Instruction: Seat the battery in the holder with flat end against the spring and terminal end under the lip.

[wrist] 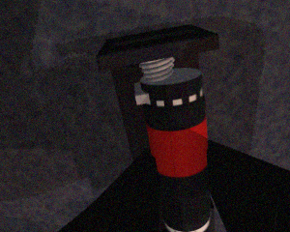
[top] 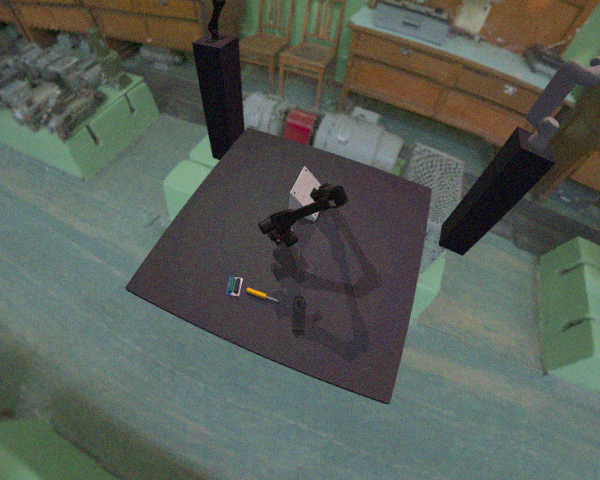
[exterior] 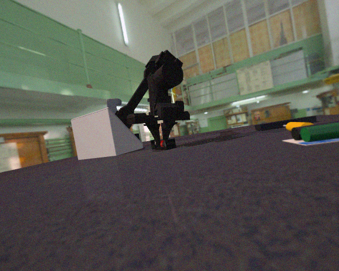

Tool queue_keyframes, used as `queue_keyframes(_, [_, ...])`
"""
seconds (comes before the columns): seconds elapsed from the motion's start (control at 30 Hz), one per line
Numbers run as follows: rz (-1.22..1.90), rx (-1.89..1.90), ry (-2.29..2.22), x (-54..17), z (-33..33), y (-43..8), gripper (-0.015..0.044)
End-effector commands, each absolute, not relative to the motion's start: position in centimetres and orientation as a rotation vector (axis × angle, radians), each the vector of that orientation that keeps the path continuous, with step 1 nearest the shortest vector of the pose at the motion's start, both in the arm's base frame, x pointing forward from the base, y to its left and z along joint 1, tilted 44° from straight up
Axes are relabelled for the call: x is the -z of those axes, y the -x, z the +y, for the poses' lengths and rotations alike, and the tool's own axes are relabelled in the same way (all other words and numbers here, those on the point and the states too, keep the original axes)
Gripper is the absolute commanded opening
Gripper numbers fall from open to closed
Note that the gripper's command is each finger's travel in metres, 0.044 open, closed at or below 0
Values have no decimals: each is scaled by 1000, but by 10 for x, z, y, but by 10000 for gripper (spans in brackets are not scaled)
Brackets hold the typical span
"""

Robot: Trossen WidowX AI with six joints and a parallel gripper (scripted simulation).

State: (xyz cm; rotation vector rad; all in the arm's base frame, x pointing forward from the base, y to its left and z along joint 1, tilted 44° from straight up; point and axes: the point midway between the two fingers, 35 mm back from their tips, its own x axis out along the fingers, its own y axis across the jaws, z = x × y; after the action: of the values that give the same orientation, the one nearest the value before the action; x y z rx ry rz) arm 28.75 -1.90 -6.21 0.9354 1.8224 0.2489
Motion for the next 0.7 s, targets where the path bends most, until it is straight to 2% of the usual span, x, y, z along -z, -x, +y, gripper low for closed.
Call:
queue_keyframes(0.0, [1794, -246, -930, 61, -17, -288, 61])
queue_keyframes(0.67, [1764, -228, -921, 58, -13, -281, 61])
